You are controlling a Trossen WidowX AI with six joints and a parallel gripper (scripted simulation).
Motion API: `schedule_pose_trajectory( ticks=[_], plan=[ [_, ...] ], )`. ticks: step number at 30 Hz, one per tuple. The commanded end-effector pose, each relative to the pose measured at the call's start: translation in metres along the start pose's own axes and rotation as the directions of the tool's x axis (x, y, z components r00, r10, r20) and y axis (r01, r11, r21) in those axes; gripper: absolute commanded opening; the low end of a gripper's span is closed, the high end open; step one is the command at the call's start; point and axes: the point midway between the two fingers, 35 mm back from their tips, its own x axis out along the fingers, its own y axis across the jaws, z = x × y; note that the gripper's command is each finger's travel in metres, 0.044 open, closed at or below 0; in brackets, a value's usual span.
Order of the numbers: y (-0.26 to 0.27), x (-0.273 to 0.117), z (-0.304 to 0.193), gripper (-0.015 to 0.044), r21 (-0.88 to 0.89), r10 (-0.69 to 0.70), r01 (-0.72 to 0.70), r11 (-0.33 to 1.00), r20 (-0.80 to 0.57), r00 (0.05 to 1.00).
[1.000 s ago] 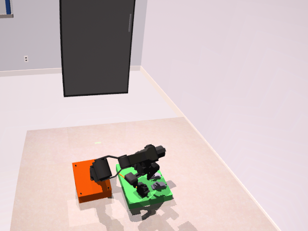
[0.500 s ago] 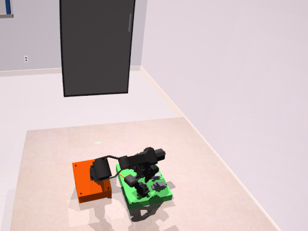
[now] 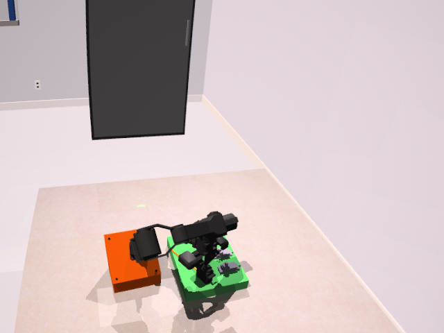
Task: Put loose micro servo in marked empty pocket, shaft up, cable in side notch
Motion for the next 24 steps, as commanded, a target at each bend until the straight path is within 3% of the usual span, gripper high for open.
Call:
schedule_pose_trajectory(
  ticks=[1, 24],
  plan=[
    [-0.002, -0.012, -0.001, 0.0000, 0.006, -0.008, 0.008, 1.000, -0.002, 1.000],
    [-0.017, -0.027, -0.004, 0.0000, 0.007, -0.008, 0.008, 1.000, -0.002, 1.000]
  ],
)
